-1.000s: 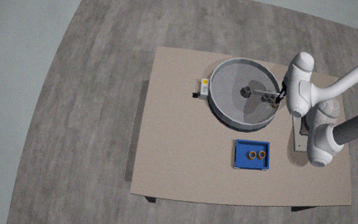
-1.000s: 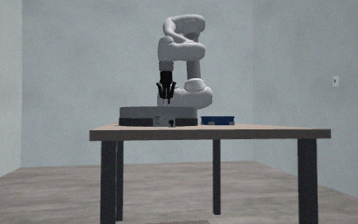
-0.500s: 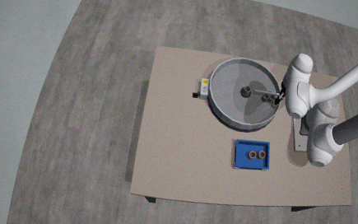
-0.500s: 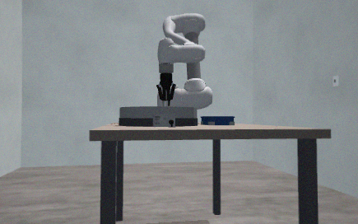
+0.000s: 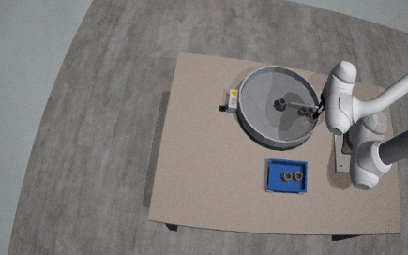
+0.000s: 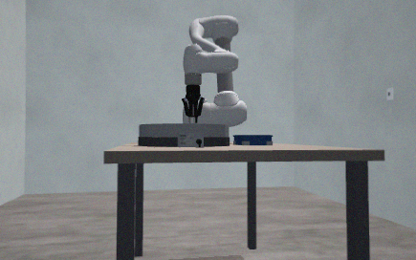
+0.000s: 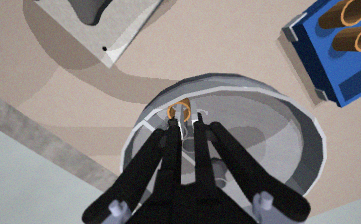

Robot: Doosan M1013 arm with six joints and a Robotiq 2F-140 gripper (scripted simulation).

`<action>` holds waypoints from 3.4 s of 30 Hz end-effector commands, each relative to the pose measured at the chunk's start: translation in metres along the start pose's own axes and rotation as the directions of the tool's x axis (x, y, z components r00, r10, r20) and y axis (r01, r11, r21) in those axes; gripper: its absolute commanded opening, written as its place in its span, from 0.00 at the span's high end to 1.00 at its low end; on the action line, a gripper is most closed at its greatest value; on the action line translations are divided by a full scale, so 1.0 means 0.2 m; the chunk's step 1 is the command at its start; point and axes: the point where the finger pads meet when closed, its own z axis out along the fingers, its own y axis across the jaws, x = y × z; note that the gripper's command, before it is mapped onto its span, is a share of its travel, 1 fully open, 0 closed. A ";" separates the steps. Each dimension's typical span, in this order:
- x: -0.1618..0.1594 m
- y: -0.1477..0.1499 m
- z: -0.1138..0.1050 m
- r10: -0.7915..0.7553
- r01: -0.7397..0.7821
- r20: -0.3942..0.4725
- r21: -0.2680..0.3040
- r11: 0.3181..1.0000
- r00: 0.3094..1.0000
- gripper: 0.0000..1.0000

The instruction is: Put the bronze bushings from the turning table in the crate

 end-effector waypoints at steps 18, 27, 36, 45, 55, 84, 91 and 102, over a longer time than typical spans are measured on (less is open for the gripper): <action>0.01 -0.02 0.03 -0.005 0.005 -0.005 0.010 1.000 1.000 1.00; 0.01 -0.02 0.03 -0.005 0.005 -0.005 0.010 1.000 1.000 1.00; 0.01 -0.02 0.03 -0.005 0.005 -0.005 0.010 1.000 1.000 1.00; 0.01 -0.02 0.03 -0.005 0.005 -0.005 0.010 1.000 1.000 1.00; 0.01 -0.02 0.03 -0.005 0.005 -0.005 0.010 1.000 1.000 1.00; 0.01 -0.02 -0.34 -0.005 0.005 -0.005 0.010 1.000 1.000 1.00; 0.01 -0.02 -0.35 -0.005 0.005 -0.005 0.010 1.000 1.000 1.00; 0.01 -0.02 -0.35 -0.005 0.005 -0.005 0.010 1.000 1.000 1.00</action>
